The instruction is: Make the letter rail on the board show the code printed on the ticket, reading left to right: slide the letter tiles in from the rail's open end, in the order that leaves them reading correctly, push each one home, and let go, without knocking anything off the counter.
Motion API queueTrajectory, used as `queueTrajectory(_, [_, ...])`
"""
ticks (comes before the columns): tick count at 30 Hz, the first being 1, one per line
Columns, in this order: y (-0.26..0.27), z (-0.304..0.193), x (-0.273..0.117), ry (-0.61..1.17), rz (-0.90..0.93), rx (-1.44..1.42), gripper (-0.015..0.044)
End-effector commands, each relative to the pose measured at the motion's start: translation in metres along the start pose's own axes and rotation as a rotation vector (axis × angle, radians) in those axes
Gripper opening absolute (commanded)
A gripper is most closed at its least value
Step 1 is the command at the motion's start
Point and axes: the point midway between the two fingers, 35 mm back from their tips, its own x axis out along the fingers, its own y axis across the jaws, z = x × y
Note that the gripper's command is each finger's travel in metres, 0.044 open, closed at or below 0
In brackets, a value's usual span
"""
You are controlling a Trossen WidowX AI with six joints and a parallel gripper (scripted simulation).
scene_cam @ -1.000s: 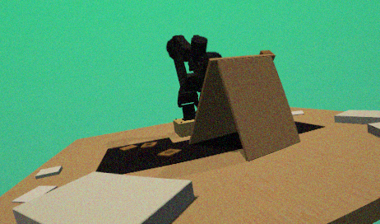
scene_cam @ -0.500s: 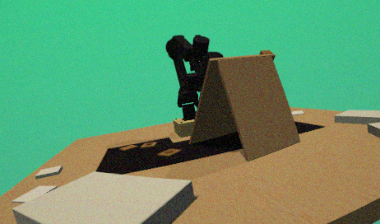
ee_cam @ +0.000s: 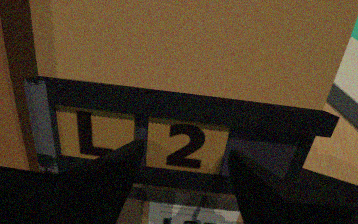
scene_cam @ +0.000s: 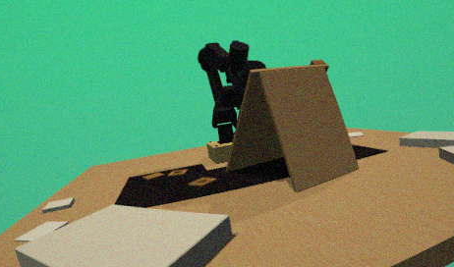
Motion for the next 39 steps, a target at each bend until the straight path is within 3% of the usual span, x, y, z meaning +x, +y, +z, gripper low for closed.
queueTrajectory(1, [0.000, 0.001, -0.006, -0.003, -0.001, 0.002, 0.0295])
queueTrajectory(39, [-0.001, 0.000, -0.029, -0.001, -0.002, 0.002, 0.0295])
